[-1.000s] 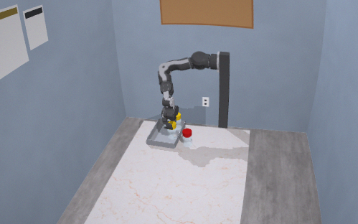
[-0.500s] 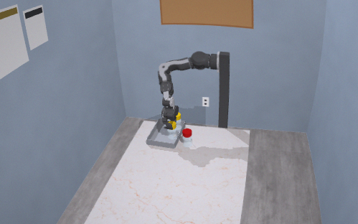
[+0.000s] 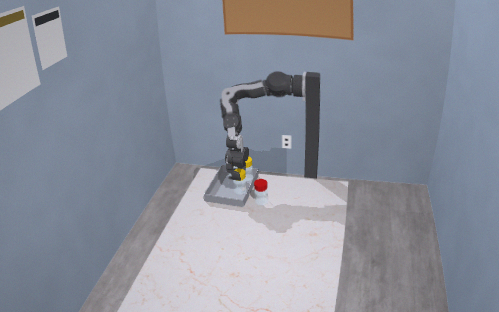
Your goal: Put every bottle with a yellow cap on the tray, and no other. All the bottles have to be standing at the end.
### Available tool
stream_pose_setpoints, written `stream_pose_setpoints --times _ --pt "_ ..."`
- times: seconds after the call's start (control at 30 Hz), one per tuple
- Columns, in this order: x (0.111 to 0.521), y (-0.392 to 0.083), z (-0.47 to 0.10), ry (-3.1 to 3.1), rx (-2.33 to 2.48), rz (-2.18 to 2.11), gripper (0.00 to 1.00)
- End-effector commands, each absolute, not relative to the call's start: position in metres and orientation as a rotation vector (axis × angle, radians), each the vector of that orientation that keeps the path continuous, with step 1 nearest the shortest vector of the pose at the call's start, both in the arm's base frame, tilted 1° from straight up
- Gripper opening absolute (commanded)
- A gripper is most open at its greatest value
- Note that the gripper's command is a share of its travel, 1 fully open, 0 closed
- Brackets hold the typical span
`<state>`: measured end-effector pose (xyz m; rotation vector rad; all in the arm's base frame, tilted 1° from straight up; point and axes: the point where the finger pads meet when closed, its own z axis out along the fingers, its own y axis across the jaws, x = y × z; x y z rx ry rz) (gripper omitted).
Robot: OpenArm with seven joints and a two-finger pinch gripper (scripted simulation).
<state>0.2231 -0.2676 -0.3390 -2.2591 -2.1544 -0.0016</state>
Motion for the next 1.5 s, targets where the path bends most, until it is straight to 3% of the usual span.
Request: stream_pose_setpoints --times 0.0,1.47 --pt "0.2243 -0.2677 -0.3379 -2.156 -2.262 -0.007 0.00" --pt "0.2250 -0.2684 -0.3374 -2.148 -2.258 -0.034 0.00"
